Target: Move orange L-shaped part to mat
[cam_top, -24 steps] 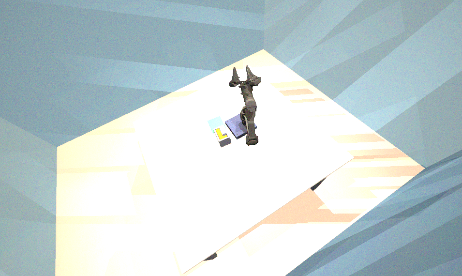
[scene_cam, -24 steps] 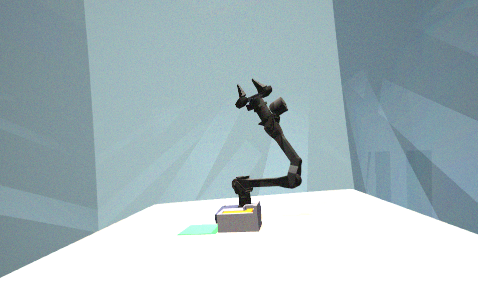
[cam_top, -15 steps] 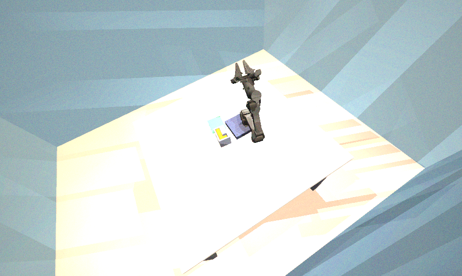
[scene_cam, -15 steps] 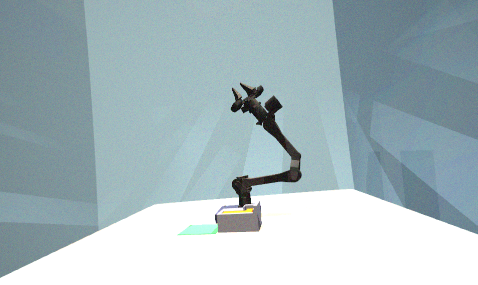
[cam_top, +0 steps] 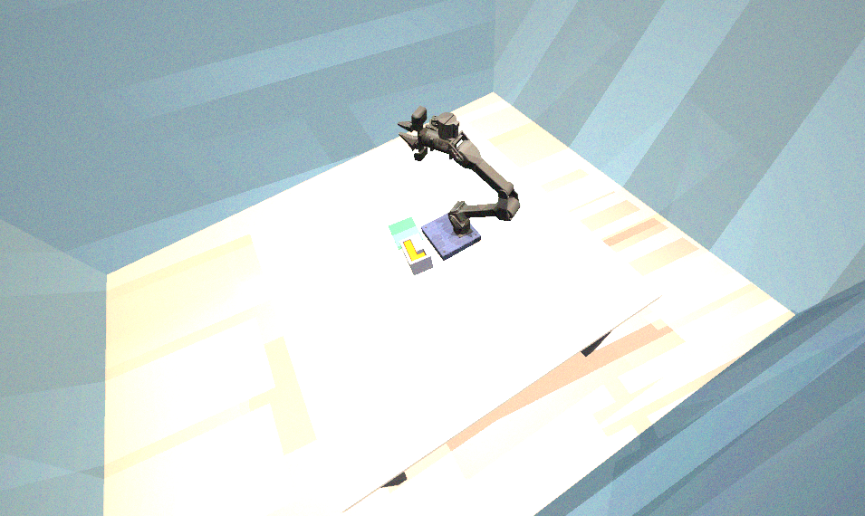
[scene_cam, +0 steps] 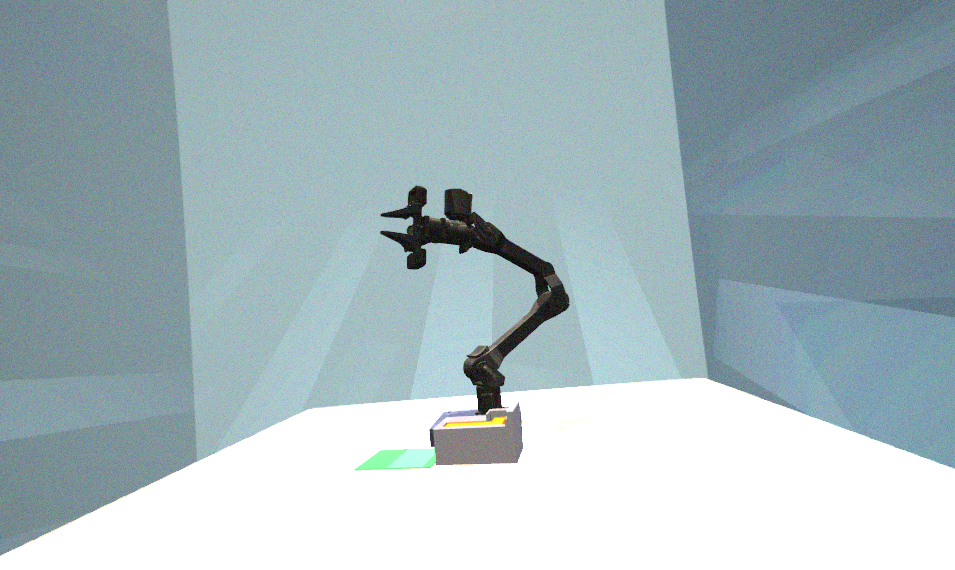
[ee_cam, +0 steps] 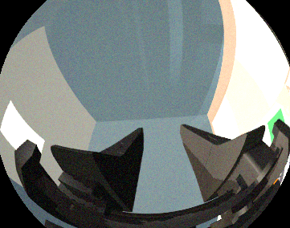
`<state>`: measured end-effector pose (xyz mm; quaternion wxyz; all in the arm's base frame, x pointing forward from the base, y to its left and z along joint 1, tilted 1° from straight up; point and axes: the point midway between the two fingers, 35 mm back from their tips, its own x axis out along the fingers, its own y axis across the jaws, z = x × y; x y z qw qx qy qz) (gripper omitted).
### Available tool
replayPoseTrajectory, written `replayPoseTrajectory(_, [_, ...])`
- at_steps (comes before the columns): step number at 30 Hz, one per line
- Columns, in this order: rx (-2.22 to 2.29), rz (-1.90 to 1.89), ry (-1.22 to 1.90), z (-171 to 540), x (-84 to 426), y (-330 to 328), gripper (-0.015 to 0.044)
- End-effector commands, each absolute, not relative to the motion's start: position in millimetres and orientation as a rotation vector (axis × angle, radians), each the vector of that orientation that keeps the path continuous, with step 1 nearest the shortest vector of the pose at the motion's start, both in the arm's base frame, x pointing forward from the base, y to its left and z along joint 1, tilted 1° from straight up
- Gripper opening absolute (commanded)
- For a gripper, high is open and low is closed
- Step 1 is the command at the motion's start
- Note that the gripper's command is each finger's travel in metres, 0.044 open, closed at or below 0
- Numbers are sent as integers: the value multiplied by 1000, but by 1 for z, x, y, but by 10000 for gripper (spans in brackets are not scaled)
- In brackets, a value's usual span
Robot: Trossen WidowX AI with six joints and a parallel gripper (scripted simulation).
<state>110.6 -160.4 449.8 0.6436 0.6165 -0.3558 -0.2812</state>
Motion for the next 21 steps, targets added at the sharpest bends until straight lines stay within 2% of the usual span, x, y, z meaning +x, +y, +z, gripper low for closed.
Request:
replayPoseTrajectory(1, [1399,-720,-407,399,168,-168,180])
replayPoseTrajectory(7, [1245,-699,166,327,238,-134,180])
replayPoseTrajectory(12, [1017,-591,597,270,271,-82,180])
replayPoseTrajectory(16, [756,-453,943,223,281,-31,180])
replayPoseTrajectory(21, [366,-231,1338,172,266,34,180])
